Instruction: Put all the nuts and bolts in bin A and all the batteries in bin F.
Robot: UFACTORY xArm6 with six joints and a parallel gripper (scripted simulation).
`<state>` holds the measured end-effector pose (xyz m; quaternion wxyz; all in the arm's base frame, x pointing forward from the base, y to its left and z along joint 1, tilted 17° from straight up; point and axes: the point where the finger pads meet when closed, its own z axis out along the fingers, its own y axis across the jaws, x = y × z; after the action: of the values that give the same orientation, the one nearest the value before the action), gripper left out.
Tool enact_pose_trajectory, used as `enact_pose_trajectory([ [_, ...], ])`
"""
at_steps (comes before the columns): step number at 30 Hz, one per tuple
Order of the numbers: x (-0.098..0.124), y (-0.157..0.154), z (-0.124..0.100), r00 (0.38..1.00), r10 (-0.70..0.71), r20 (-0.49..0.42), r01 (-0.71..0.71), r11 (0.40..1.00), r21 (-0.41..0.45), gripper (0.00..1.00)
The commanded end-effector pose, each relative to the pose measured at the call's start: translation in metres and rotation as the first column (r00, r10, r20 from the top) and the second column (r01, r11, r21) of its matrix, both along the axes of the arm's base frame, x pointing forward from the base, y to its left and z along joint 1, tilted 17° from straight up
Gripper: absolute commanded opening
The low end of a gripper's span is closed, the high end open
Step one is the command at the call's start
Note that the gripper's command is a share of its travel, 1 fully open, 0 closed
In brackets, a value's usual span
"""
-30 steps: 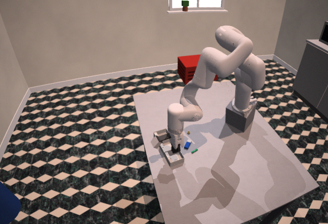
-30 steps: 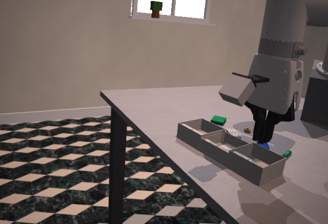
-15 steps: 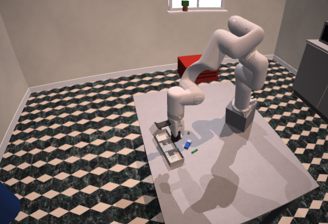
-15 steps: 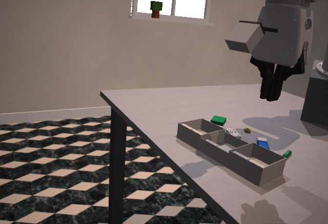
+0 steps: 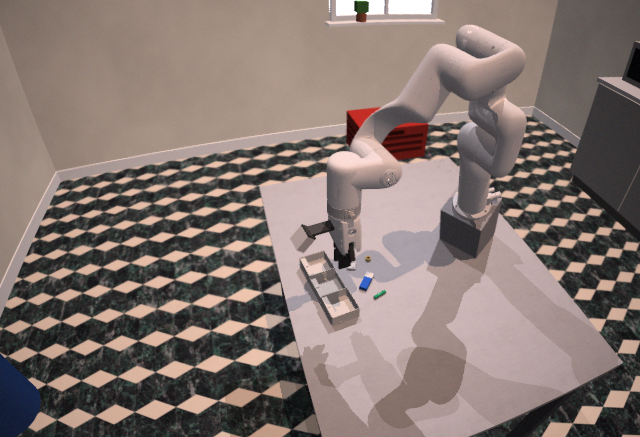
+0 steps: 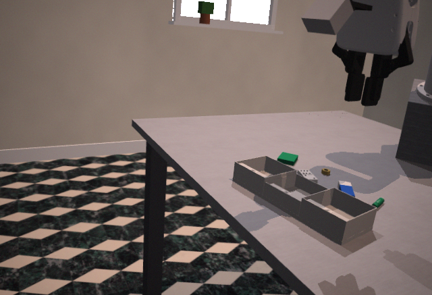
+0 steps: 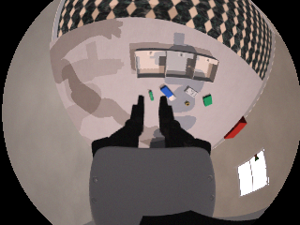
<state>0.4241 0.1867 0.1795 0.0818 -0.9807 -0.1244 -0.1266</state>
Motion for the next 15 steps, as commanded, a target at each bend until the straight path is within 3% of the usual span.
enact_pose_trajectory([
  [1,-0.007,-0.015,-0.015,0.991,-0.133,-0.026,0.134,0.99,0.032,0.3],
  [6,-0.019,-0.04,-0.045,0.959,-0.277,-0.065,0.28,0.958,0.06,0.3],
  [8,-0.019,-0.04,-0.045,0.959,-0.277,-0.065,0.28,0.958,0.06,0.3],
  [9,-0.022,-0.046,-0.052,0.929,-0.36,-0.089,0.366,0.928,0.074,0.3],
  [15,-0.037,-0.076,-0.088,0.849,-0.509,-0.141,0.523,0.847,0.093,0.3],
])
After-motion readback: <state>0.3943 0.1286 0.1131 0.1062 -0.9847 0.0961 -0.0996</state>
